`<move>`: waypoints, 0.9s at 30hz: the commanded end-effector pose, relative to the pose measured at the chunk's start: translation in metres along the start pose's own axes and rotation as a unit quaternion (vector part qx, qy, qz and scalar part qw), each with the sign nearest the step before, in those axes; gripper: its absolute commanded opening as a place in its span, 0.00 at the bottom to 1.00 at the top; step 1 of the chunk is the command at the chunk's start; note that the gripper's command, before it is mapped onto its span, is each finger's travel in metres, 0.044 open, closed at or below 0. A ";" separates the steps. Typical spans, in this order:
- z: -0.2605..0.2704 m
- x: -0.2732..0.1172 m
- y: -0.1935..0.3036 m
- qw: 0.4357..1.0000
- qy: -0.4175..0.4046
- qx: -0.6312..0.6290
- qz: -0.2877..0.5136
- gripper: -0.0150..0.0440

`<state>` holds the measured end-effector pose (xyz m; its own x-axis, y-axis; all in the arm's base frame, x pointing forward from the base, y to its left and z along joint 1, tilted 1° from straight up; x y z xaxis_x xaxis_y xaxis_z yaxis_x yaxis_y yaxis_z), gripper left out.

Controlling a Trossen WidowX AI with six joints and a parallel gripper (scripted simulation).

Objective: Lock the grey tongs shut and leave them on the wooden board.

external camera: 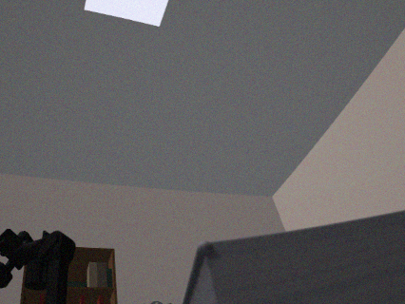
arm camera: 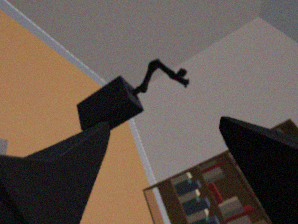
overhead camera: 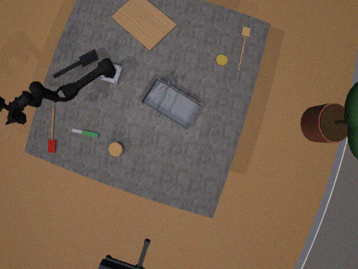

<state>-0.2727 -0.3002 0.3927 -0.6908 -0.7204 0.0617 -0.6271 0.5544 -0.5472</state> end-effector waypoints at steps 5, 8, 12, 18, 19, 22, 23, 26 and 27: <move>-0.017 -0.009 -0.004 0.999 0.031 -0.021 -0.011 1.00; -0.036 -0.019 -0.009 0.996 0.068 -0.052 -0.025 1.00; -0.069 -0.051 -0.030 0.984 0.140 -0.083 -0.066 1.00; -0.098 -0.077 -0.038 0.968 0.205 -0.122 -0.077 1.00; -0.105 -0.083 -0.040 0.962 0.223 -0.135 -0.078 1.00; -0.129 -0.109 -0.048 0.936 0.288 -0.183 -0.083 1.00; -0.138 -0.118 -0.051 0.925 0.312 -0.200 -0.081 1.00; -0.155 -0.143 -0.058 0.900 0.363 -0.225 -0.089 1.00; -0.156 -0.144 -0.059 0.898 0.366 -0.227 -0.088 1.00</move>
<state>-0.2088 -0.1816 0.5313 -0.5644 -0.4814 0.6706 -0.7308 0.6691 -0.1347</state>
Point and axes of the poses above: the point midway between the two fingers, 35 mm back from their tips, its own x axis out along the fingers, its own z axis across the jaws, y = z × x, the point moved 10 cm from there along -x, back along the fingers, and after that the axes turned 5 degrees about x, right-handed, at the moved point
